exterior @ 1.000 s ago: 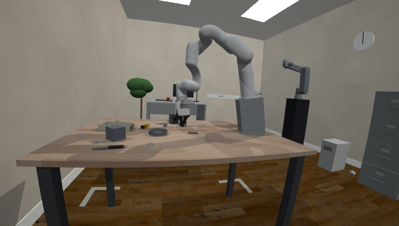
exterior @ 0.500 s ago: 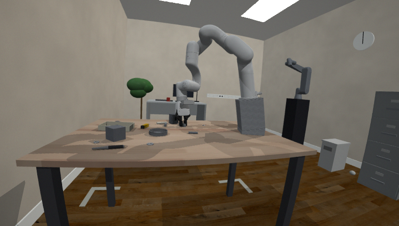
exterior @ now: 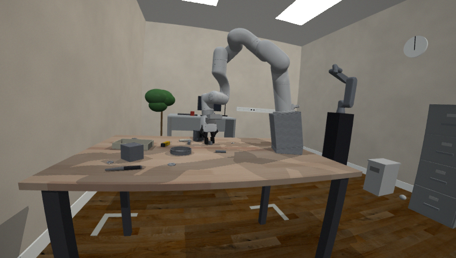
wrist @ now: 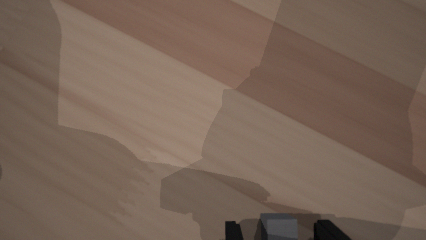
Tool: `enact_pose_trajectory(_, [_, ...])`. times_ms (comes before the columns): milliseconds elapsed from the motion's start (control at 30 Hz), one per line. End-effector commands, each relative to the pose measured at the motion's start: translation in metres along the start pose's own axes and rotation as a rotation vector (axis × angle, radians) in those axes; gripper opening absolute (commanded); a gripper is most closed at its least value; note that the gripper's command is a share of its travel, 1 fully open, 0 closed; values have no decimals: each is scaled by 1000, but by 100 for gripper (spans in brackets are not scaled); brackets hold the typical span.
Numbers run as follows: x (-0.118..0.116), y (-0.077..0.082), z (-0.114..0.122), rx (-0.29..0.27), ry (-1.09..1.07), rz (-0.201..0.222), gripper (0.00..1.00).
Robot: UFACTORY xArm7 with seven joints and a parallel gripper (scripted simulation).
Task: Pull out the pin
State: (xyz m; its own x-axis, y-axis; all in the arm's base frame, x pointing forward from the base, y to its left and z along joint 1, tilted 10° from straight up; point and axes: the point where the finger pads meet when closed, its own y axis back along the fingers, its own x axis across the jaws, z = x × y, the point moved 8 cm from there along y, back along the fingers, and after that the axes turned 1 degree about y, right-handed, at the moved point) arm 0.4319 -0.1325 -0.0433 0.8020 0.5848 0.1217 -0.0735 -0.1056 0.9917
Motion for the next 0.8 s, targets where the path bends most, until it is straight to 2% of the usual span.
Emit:
enact_pose_trajectory(0, [1,7,0,-4,1,0,44])
enact_pose_trajectory(167, [0,15,-2,-4,1,-2,44])
enact_pose_trajectory(567, [0,17,-2,-4,1,-3,44])
enact_pose_trajectory(767, [-2,28,-6,1,0,-9,44])
